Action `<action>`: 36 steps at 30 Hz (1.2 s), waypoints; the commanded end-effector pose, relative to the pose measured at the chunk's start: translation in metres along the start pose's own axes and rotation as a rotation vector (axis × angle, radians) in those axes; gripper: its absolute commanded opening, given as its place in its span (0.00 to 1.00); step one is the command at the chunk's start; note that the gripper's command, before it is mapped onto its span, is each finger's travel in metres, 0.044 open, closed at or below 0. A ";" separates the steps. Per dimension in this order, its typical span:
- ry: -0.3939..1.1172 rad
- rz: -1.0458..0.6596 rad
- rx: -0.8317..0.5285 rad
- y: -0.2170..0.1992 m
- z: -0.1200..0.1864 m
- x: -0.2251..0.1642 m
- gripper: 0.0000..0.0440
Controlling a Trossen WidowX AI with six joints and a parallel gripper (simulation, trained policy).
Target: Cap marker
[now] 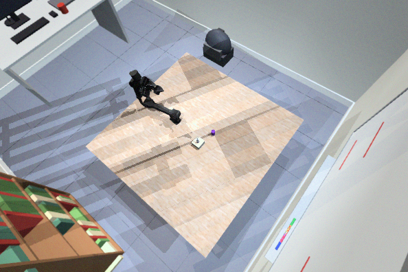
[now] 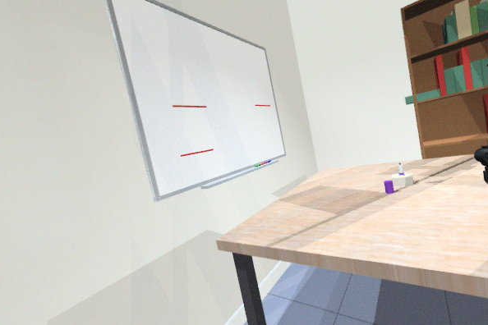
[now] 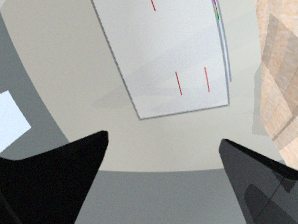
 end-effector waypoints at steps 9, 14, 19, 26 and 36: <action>-0.002 0.003 -0.108 -0.004 -0.026 0.000 0.51; -0.004 0.004 -0.173 -0.007 -0.043 0.000 0.54; -0.008 0.005 -0.235 -0.010 -0.058 -0.001 0.57; -0.013 0.006 -0.318 -0.014 -0.079 -0.003 0.60; -0.024 0.006 -0.432 -0.021 -0.110 -0.007 0.65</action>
Point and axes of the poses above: the point midway between the two fingers, 35 mm back from their tips, its own z axis back along the fingers, its own y axis across the jaws, x = y × z, the point moved 7 cm from there along z, back along the fingers, and after that the axes turned 2 degrees about z, right-handed, at the moved point
